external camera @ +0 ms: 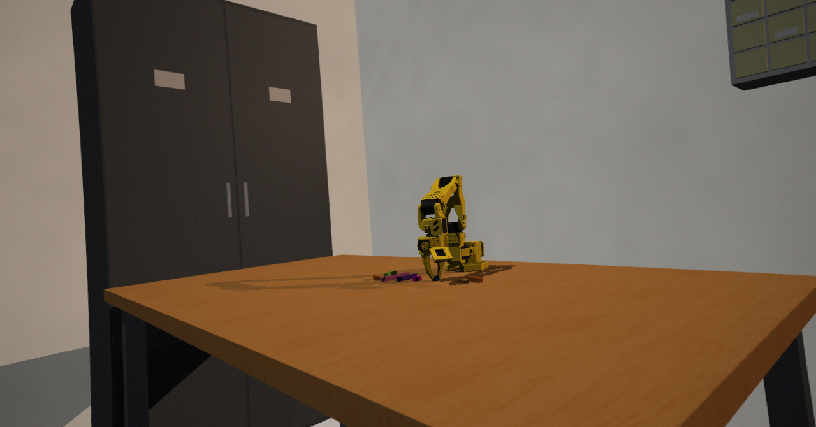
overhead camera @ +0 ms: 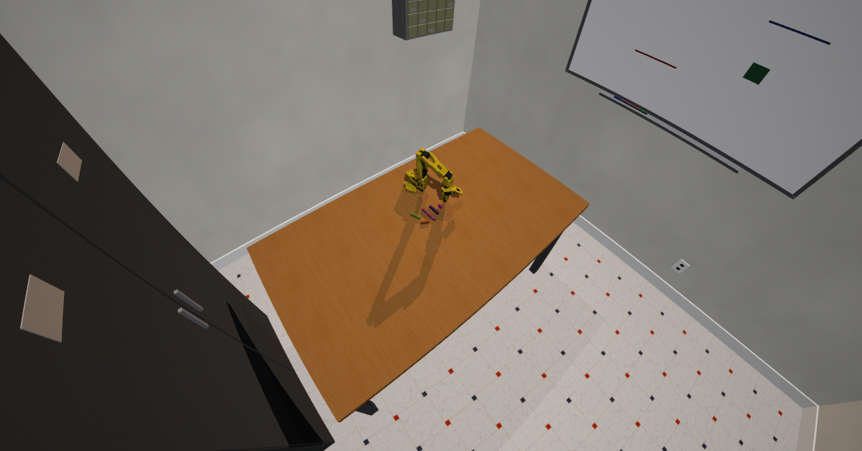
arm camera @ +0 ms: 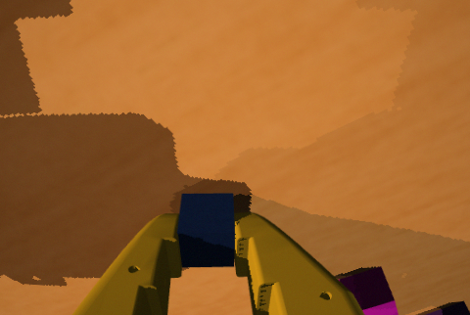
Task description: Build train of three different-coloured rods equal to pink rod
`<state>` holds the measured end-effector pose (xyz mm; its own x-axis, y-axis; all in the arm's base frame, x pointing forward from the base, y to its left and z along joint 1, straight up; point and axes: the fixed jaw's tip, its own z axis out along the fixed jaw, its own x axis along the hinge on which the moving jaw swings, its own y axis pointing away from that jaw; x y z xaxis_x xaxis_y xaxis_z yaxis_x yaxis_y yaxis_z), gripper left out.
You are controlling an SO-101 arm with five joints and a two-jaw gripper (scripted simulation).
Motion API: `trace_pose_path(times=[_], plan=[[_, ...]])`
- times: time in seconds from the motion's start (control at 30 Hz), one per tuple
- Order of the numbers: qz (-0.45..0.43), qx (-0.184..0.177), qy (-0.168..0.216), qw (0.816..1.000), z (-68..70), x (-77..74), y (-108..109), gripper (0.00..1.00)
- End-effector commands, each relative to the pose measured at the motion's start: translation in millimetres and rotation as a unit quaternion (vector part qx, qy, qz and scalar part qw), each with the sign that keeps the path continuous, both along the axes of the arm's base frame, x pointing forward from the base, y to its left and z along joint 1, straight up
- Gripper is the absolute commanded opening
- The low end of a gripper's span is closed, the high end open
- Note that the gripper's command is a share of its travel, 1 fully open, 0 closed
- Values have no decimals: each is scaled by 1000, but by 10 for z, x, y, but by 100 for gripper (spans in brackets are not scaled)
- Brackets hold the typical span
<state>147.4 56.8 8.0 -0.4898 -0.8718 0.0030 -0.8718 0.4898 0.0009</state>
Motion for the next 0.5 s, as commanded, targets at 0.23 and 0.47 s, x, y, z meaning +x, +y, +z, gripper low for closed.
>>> trace_pose_path(times=[0.23, 0.47], plan=[[-6, 15, -40, 999, 100, 131, 38, 1], [-6, 15, -40, 999, 100, 131, 38, 5]])
